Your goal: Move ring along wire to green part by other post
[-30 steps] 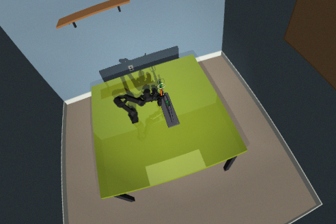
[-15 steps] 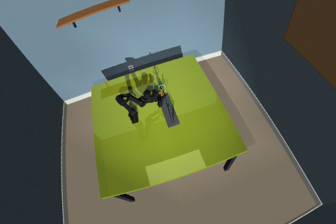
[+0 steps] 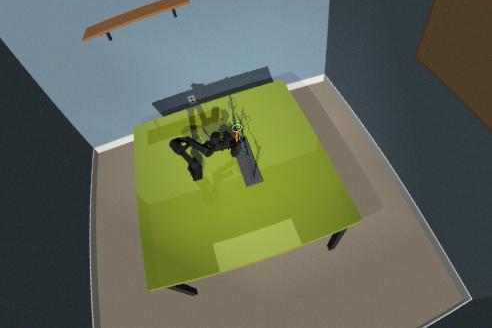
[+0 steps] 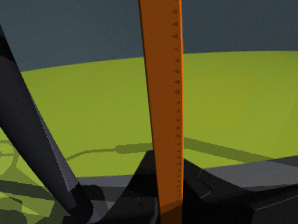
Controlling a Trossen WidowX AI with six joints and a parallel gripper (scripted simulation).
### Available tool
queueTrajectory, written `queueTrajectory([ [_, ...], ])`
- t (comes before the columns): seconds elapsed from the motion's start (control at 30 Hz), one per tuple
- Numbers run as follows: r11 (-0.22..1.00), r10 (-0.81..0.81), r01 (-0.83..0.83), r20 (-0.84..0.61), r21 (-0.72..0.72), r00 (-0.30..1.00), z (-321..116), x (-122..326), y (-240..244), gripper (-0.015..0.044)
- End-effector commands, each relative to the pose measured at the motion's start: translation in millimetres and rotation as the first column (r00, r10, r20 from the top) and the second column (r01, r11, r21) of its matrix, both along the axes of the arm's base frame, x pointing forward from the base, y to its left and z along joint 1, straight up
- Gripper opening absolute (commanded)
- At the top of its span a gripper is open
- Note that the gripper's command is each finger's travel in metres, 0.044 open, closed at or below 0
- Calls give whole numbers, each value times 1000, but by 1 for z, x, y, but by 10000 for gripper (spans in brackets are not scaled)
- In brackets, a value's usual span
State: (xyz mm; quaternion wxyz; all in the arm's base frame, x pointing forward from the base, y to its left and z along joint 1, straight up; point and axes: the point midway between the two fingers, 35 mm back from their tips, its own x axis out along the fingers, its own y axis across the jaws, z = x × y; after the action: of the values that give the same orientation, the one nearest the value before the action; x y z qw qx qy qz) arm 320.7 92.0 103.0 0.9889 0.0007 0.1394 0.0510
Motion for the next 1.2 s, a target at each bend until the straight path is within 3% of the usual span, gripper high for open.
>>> queueTrajectory([
  [0.0,1000,0,0,0,0,1000,0,0,0,-45],
  [0.27,1000,0,0,0,0,1000,0,-1,0,160],
  [1.17,1000,-5,5,-4,4,1000,14,-47,-5,160],
])
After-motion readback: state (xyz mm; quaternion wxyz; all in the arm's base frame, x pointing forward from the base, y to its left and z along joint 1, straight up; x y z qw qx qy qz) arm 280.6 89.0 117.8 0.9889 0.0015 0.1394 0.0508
